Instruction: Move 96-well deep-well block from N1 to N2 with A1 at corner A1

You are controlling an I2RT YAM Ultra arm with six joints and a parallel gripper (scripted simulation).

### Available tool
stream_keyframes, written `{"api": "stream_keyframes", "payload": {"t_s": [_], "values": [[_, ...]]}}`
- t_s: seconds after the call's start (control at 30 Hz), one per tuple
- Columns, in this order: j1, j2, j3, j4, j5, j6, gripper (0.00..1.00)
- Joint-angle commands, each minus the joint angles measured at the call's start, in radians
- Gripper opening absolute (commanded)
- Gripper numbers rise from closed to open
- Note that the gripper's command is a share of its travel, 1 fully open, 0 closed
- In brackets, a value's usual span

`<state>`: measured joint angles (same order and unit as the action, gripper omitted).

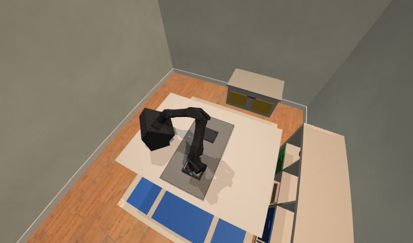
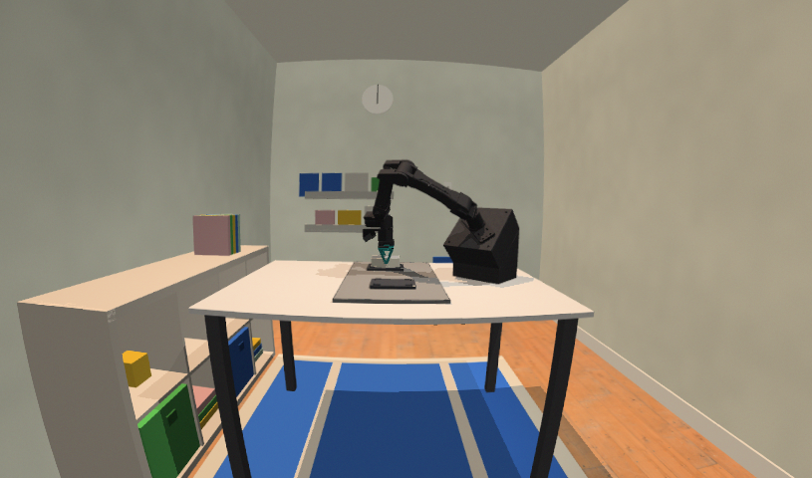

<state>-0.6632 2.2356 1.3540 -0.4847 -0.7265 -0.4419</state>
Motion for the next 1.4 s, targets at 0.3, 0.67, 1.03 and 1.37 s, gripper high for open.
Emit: {"api": "stream_keyframes", "payload": {"t_s": [0.3, 0.67, 1.03, 1.37], "values": [[0.014, 0.022, 0.0, 0.075, 0.007, 0.042, 1.0], [0.021, 0.031, 0.0, 0.088, 0.009, 0.05, 1.0], [0.021, 0.031, 0.0, 0.089, 0.009, 0.05, 0.0], [0.021, 0.031, 0.0, 0.089, 0.009, 0.05, 0.0]]}}
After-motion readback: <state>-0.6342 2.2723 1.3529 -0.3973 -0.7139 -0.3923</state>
